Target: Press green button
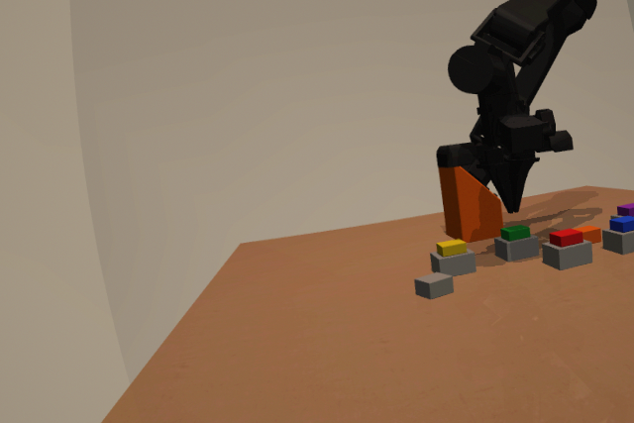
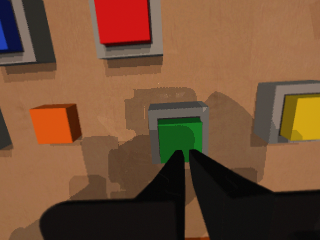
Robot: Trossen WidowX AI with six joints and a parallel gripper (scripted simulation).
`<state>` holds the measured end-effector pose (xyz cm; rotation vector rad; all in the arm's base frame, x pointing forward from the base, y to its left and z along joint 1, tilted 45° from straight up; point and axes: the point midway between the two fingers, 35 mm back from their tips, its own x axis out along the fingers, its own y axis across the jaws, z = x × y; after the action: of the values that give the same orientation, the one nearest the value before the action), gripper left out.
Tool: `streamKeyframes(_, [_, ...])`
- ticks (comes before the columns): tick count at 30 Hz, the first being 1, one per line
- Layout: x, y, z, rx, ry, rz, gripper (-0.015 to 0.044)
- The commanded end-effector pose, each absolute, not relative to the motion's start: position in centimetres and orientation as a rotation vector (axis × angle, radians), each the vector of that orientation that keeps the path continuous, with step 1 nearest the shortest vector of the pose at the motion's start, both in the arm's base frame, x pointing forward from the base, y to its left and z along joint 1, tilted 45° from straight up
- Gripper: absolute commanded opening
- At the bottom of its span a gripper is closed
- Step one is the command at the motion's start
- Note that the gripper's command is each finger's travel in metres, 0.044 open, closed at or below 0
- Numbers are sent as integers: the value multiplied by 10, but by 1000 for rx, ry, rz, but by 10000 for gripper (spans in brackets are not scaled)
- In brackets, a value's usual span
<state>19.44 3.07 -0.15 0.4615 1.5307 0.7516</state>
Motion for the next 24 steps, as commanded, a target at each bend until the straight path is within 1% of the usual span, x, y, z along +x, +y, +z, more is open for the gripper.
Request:
streamKeyframes(1, [193,36,-6,470,1536,752,20])
streamKeyframes(24, [190,51,-21,472,1536,754,20])
